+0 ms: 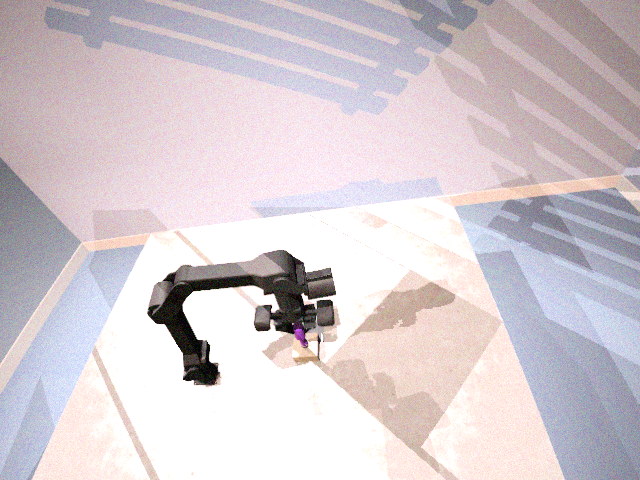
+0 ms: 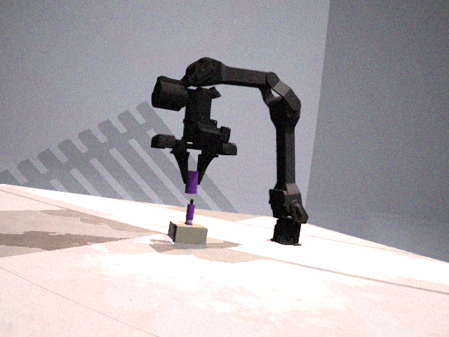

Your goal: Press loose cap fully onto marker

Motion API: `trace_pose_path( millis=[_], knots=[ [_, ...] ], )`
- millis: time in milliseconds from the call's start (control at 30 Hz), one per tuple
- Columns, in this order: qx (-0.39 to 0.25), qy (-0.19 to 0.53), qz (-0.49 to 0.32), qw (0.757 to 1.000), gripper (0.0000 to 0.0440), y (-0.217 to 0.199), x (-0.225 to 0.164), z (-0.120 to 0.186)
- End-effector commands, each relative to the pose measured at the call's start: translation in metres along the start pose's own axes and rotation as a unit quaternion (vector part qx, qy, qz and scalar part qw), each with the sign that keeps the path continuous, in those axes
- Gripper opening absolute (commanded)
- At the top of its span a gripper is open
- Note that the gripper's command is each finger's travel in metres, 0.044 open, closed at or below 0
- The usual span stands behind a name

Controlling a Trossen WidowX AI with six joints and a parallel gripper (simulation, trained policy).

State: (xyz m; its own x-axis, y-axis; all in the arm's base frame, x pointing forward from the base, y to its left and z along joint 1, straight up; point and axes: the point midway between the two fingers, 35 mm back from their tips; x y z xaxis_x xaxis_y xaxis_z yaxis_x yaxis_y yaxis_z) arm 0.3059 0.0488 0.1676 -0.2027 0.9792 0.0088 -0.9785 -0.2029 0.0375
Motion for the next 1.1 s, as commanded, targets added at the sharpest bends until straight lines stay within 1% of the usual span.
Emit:
trace_pose_path(
  millis=[0,500,1067],
  knots=[
    [0.003,-0.001,0.002,1.0,0.0,0.0,0.008,0.001],
    [0.027,0.0,0.011,1.0,0.0,0.001,0.01,-0.021],
    [0.052,-0.012,0.041,0.998,0.0001,0.004,0.008,-0.066]
  ],
)
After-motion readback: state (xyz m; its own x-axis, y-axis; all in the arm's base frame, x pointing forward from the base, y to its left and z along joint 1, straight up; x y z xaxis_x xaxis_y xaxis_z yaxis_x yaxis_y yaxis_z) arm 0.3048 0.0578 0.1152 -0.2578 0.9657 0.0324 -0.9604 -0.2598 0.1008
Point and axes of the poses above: the point midway between the two fingers, 35 mm back from their tips, its own z axis back along the fingers, its own y axis across the jaws, x = y × z, and after that the axes turned 9 degrees about z, right-handed
